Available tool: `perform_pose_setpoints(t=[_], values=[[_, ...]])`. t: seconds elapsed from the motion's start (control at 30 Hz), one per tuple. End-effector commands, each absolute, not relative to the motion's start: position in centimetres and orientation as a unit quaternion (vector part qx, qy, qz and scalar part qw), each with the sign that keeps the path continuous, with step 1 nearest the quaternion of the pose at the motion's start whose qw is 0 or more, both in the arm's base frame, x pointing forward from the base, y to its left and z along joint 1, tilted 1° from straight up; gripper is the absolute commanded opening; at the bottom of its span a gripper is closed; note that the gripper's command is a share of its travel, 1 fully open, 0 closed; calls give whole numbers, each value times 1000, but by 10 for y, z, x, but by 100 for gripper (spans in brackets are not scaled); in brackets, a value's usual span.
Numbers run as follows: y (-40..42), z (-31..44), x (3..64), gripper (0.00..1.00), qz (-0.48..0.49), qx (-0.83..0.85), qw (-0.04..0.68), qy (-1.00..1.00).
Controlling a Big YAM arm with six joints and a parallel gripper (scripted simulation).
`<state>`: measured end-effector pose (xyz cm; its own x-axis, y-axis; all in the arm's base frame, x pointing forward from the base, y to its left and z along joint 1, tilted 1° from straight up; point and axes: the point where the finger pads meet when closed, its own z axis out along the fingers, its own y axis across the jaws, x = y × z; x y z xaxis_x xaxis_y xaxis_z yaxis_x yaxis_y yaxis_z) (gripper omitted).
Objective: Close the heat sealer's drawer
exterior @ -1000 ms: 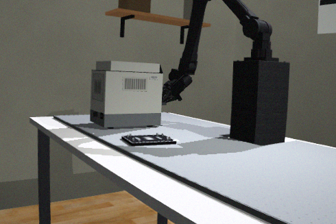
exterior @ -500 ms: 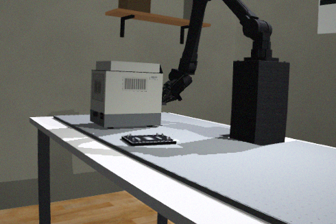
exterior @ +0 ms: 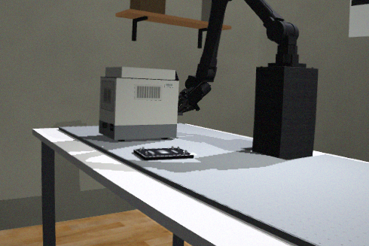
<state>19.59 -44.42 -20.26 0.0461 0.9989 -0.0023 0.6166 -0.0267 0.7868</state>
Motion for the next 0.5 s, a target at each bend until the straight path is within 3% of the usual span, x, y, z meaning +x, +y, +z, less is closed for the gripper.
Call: perform_pose_setpoints(t=[0.0, 0.47], values=[[-452, -202, 235, 0, 299, 633, 318, 639], [-448, -203, 214, 0, 302, 632, 311, 643]])
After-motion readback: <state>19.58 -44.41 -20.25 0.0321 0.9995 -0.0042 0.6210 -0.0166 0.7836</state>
